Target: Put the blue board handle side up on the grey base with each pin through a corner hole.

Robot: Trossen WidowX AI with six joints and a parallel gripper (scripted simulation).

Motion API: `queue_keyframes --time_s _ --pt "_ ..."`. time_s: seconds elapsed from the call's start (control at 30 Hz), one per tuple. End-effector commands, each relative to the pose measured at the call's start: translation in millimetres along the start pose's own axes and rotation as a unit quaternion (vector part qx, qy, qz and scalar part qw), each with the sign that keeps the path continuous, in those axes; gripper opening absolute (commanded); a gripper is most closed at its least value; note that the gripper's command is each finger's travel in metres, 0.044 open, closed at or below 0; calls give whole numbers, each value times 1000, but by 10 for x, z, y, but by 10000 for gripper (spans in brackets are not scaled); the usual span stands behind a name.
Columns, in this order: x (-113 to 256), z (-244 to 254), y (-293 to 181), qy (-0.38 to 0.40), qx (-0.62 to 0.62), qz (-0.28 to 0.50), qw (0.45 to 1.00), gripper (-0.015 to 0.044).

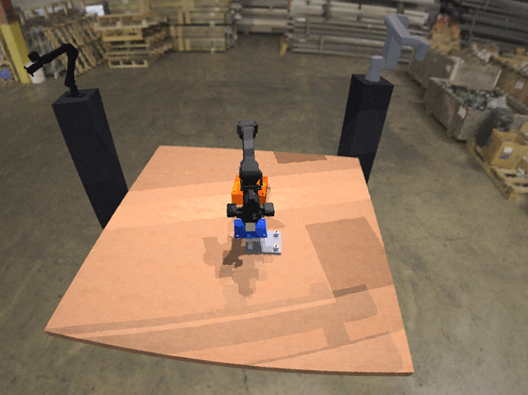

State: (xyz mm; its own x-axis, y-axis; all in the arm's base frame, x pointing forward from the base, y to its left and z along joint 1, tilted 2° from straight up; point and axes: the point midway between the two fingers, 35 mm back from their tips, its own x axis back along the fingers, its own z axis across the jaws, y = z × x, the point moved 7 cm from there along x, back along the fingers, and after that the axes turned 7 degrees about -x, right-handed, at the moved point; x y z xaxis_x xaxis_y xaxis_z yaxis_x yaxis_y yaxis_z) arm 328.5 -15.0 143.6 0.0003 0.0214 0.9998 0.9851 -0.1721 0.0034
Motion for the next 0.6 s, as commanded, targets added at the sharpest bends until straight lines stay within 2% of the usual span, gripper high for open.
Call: queue_keyframes --time_s 0.0,0.57 --pt "13 116 15 3 -12 0 1000 0" --pt "12 551 19 8 -54 3 998 0"
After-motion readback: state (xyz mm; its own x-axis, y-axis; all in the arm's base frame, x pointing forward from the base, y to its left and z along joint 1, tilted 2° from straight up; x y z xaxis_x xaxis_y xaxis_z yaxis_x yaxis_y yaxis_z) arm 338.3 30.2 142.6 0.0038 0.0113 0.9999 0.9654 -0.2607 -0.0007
